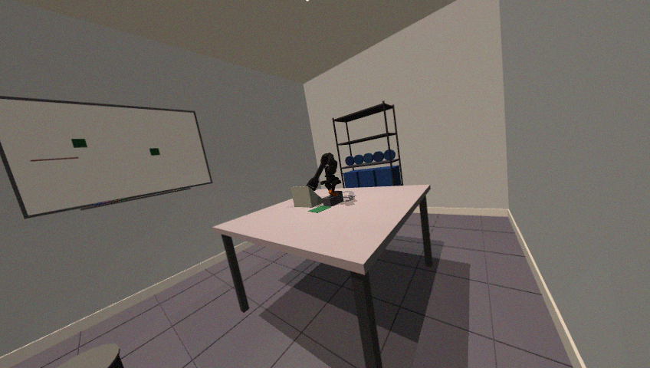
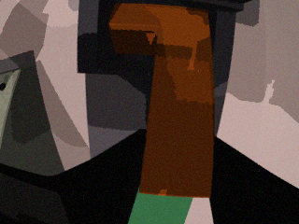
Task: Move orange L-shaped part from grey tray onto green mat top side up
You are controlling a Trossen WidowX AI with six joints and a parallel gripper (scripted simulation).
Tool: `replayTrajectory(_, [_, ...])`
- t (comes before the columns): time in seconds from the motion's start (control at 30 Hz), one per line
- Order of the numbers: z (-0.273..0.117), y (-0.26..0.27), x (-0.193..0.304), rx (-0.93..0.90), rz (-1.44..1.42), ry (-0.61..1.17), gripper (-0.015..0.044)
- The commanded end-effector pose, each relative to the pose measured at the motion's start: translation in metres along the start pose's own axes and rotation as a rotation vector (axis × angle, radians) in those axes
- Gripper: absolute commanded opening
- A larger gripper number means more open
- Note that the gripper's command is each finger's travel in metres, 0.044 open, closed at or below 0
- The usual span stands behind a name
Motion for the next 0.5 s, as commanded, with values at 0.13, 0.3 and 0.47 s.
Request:
replayTrajectory(0.13, [-0.013, -0.001, -0.001, 0.002, -0.006, 0.0, 0.0])
replayTrajectory(0.3, [-0.021, -0.001, -0.001, 0.002, -0.006, 0.0, 0.0])
replayTrajectory(0.47, [-0.029, -0.001, -0.001, 0.002, -0.006, 0.0, 0.0])
Point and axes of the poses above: the point midway between the two fingers, 35 mm back from their tips, its own z axis out along the fingers, its own y axis across the jaws, x = y × z, the point moved 7 cm from there along -z, back along the fingers, and after that the axes turned 7 degrees about -z, right-handed, at the moved point
